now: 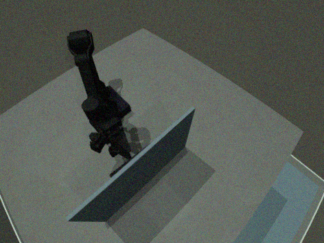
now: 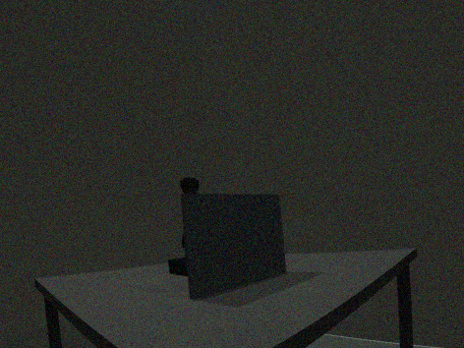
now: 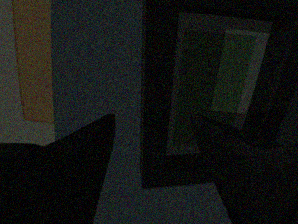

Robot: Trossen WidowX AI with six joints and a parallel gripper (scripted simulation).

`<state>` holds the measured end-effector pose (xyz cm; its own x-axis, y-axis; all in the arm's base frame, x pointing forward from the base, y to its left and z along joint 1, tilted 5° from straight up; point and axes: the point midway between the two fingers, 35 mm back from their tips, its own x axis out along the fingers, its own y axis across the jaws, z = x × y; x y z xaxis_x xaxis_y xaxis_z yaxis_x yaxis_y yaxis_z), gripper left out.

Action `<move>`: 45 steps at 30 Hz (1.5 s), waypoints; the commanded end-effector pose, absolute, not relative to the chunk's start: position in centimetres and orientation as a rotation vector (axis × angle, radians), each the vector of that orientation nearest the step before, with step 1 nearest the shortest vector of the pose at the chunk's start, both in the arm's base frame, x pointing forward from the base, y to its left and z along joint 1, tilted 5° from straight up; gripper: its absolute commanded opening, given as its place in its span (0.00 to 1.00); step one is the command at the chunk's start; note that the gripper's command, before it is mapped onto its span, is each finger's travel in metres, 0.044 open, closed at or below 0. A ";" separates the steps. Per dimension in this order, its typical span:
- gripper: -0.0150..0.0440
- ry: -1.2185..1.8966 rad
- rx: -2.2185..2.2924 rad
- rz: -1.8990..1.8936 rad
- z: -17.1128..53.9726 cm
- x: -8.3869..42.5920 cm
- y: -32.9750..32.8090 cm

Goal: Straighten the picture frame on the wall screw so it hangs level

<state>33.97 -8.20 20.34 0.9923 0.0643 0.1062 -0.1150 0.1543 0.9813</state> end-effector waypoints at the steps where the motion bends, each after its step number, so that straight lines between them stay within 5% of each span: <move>1: 0.69 -0.046 1.407 0.124 20.4 34.8 -8.3; 45: 0.69 -0.047 1.407 0.126 20.5 36.5 -8.1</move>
<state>36.43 -8.00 20.53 0.9922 0.0650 0.1067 -0.1156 0.1533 0.9814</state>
